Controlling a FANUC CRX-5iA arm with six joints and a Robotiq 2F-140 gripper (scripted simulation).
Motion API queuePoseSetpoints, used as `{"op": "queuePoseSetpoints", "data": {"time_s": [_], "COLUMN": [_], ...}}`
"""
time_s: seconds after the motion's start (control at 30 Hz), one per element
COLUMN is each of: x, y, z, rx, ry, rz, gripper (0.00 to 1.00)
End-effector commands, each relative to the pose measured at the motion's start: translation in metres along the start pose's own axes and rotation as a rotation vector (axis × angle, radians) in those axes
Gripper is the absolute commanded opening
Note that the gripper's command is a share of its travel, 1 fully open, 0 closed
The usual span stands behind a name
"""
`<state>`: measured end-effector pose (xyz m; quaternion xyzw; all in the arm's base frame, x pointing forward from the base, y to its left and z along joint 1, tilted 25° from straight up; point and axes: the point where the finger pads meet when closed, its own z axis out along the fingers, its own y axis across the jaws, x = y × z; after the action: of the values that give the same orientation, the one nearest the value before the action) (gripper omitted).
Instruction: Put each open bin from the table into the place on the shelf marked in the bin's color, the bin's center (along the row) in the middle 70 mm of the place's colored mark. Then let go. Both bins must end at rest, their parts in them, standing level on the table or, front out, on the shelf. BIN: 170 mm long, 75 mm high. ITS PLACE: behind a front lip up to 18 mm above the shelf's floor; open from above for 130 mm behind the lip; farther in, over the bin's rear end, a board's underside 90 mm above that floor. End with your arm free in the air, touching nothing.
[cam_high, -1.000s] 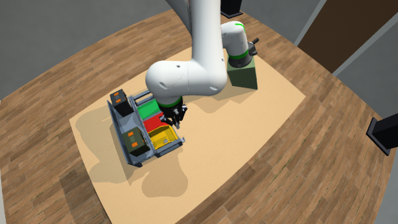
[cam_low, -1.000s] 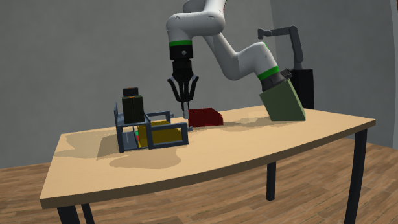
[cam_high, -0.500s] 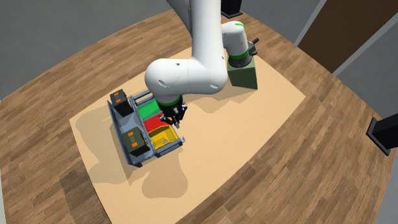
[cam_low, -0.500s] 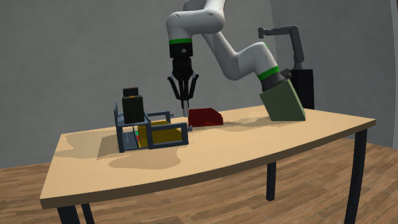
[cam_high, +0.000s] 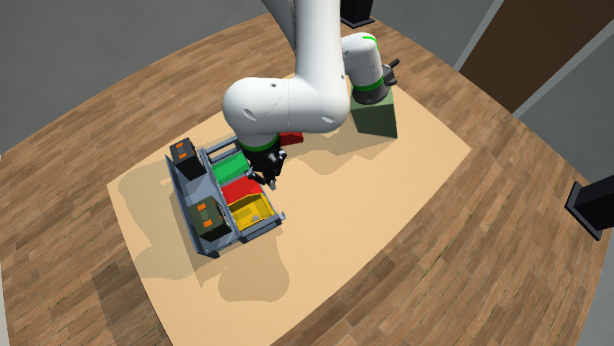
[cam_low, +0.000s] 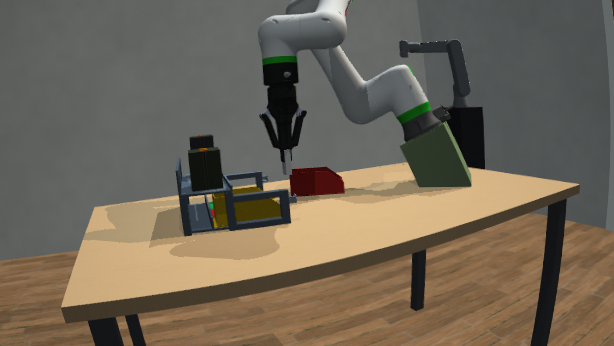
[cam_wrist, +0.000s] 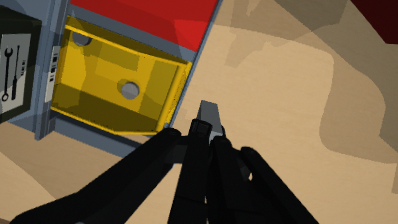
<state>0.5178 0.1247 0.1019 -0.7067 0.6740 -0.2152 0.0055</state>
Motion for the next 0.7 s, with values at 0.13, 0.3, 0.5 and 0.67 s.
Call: {"op": "queuePoseSetpoints", "data": {"time_s": [0.13, 0.3, 0.5, 0.67], "x": [0.054, 0.083, 0.111, 0.136], "y": [0.034, 0.056, 0.081, 0.106], "z": [-0.026, -0.036, -0.044, -0.048], "rx": [-0.001, 0.0, 0.0, -0.001], "ry": [-0.001, -0.001, -0.001, -0.002], "rz": [-0.309, -0.484, -0.672, -0.845], "gripper": [0.0, 0.0, 0.0, 0.0]}}
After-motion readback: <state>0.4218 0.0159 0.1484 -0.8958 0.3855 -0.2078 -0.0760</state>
